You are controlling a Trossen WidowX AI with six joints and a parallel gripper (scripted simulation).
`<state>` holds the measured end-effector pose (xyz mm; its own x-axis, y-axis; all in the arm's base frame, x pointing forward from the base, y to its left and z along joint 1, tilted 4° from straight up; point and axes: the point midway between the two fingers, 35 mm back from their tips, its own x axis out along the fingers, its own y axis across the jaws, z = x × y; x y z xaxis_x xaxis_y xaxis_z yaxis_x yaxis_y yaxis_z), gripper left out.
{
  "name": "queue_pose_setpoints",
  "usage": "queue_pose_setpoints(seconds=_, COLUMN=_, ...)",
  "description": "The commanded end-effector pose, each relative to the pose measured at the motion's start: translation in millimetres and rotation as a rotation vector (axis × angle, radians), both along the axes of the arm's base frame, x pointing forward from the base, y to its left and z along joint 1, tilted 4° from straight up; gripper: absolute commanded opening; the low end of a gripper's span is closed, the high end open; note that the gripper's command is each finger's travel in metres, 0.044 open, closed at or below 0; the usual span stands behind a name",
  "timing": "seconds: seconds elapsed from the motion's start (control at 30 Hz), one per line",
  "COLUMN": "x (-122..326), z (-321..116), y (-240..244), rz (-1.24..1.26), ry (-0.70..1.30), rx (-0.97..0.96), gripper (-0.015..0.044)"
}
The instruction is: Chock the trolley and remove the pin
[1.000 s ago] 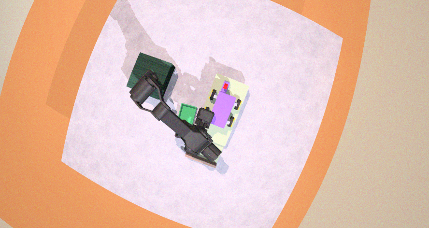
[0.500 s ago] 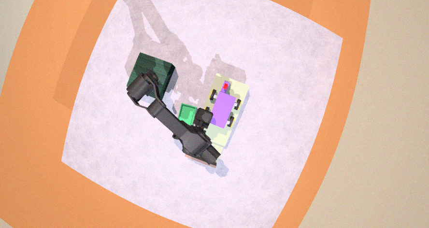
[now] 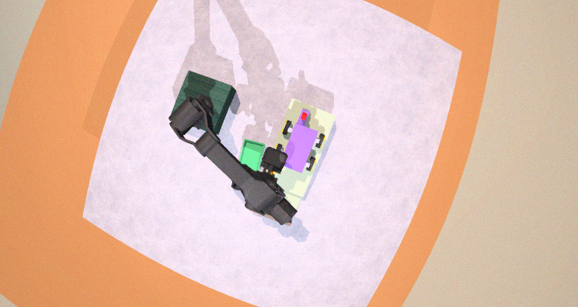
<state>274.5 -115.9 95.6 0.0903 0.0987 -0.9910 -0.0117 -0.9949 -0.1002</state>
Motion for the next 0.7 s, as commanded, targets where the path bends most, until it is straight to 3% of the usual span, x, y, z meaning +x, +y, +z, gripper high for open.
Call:
queue_pose_setpoints(seconds=0.0, x=2, z=1, y=1, rz=0.037, ry=-0.013, rx=-0.008, gripper=0.0216)
queue_pose_setpoints(seconds=0.03, x=3, z=3, y=1, rz=0.065, ry=-0.025, rx=-0.015, gripper=0.019)
queue_pose_setpoints(seconds=0.23, x=18, z=21, y=14, rz=0.349, ry=-0.119, rx=-0.072, gripper=0.019)
queue_pose_setpoints(seconds=0.67, x=38, z=41, y=127, rz=1.156, ry=-0.246, rx=-0.026, gripper=0.019)
